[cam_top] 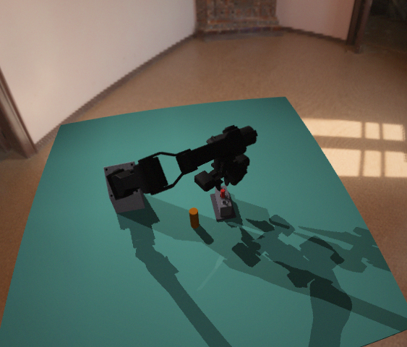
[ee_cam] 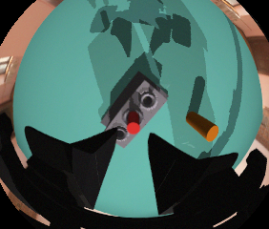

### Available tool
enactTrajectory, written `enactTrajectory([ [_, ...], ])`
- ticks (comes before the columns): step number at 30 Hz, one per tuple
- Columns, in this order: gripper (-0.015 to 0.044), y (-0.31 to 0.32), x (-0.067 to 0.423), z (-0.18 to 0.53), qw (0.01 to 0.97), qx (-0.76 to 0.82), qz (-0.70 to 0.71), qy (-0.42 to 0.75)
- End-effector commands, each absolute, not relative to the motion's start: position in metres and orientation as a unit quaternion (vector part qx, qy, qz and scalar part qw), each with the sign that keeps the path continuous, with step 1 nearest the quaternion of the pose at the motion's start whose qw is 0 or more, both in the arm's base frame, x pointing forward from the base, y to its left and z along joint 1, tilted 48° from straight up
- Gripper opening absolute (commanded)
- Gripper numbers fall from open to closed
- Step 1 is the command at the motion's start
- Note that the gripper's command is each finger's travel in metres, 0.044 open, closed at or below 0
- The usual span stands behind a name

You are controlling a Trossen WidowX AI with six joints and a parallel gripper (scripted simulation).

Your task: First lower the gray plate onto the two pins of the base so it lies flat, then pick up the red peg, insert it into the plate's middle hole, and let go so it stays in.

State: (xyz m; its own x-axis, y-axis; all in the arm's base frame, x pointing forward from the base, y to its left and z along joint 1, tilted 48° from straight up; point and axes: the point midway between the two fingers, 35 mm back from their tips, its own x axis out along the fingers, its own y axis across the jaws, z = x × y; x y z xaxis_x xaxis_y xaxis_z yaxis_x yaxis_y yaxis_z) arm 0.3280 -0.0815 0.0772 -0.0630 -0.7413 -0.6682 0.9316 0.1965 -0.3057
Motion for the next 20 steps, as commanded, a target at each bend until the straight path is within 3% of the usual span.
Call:
enactTrajectory([
  [1, 0.015, -0.079, 0.3283, 0.0795, 0.674, 0.125, -0.622, 0.378],
  [20, 0.015, -0.0704, 0.3268, 0.0845, 0.674, 0.125, -0.622, 0.378],
])
